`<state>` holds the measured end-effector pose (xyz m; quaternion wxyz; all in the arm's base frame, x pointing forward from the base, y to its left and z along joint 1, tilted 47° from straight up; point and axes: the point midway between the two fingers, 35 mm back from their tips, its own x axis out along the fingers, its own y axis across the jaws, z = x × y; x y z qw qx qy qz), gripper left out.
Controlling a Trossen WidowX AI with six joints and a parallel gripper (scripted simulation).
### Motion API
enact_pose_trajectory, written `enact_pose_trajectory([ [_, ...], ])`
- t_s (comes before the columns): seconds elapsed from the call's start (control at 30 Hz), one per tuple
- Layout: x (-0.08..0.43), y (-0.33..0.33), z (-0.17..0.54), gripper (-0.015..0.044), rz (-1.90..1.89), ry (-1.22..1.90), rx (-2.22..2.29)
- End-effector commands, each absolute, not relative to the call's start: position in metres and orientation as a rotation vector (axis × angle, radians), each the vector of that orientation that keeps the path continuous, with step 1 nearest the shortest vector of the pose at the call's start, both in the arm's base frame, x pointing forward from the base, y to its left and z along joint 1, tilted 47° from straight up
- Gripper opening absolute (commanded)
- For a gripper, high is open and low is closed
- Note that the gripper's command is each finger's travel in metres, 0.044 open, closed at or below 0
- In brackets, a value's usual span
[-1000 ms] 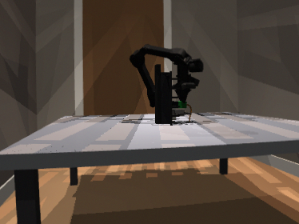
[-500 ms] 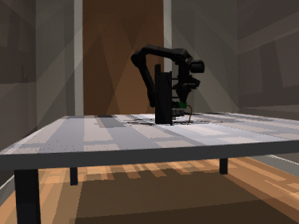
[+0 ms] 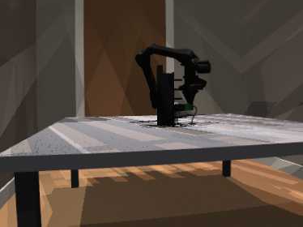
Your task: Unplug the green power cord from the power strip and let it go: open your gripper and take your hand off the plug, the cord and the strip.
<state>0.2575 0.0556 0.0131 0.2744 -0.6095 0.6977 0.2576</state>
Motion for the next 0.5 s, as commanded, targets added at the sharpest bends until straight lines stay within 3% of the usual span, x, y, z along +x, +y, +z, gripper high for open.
enact_pose_trajectory([
  [0.0, 0.258, 0.055, 0.014, 0.0210, 0.692, 1.871, -1.645],
  [0.3, 0.262, 0.080, -0.002, 0.0440, 0.695, 1.868, -1.643],
  [0.47, 0.263, 0.106, -0.020, 0.0440, 0.695, 1.867, -1.642],
])
